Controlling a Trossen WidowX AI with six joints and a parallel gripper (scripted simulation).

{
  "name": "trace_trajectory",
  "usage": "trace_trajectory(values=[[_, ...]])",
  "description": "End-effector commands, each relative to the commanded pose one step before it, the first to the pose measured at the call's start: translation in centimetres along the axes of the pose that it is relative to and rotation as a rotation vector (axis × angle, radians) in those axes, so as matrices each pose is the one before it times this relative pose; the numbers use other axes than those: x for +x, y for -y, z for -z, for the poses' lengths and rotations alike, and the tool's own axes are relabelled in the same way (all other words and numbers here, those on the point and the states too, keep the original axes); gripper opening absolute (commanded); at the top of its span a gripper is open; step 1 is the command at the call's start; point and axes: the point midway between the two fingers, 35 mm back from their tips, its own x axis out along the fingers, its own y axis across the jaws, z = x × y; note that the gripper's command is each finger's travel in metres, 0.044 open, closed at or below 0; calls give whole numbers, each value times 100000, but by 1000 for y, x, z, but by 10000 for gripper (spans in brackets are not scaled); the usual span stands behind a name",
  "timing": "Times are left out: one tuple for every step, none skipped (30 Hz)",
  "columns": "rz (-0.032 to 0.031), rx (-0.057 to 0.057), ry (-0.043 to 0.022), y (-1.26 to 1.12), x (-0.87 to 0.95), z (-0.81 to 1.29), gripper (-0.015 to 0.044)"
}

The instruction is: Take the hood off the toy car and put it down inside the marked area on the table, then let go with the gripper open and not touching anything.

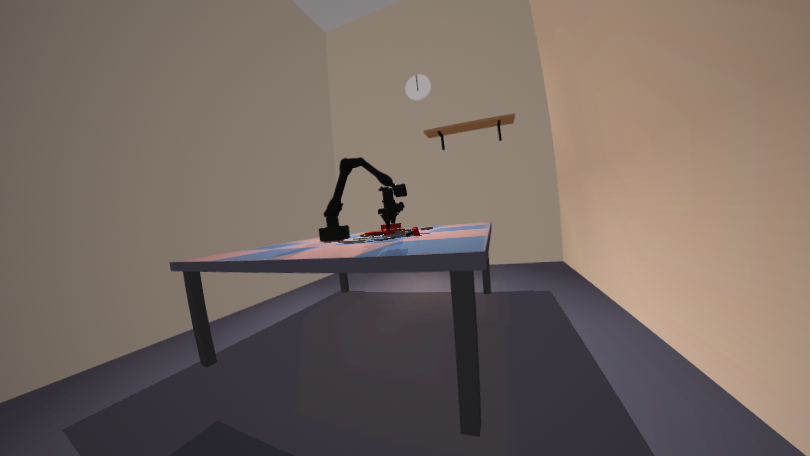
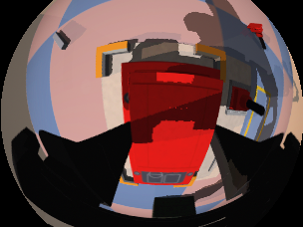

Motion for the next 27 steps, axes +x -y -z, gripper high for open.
trace_trajectory(values=[[-95,-87,376,-14,-447,-56,0],[1,2,-2,0,-66,-1,0],[1,2,-2,0,-66,0,0],[1,2,-2,0,-66,0,0],[1,2,-2,0,-66,0,0],[1,2,-2,0,-66,0,0],[1,2,-2,0,-66,0,0],[1,2,-2,0,-66,0,0],[1,2,-2,0,-66,1,0],[1,2,-2,0,-66,1,0],[1,2,-2,1,-66,1,0],[1,2,-2,1,-66,1,0],[1,2,-2,1,-66,1,0],[1,2,-2,1,-67,1,0],[1,2,-2,1,-67,1,0],[1,2,-2,1,-67,2,0],[1,2,-3,1,-67,2,0],[1,2,-3,1,-67,2,0],[1,2,-3,1,-67,2,0],[1,2,-3,1,-67,2,0],[1,2,-3,1,-67,2,0],[1,2,-3,1,-67,2,0],[0,0,1,-1,-74,-6,0],[0,0,1,-2,-136,-11,0],[0,0,2,-3,-203,-15,0],[0,0,2,-4,-275,-18,0],[1,0,2,-4,-316,-18,0]])
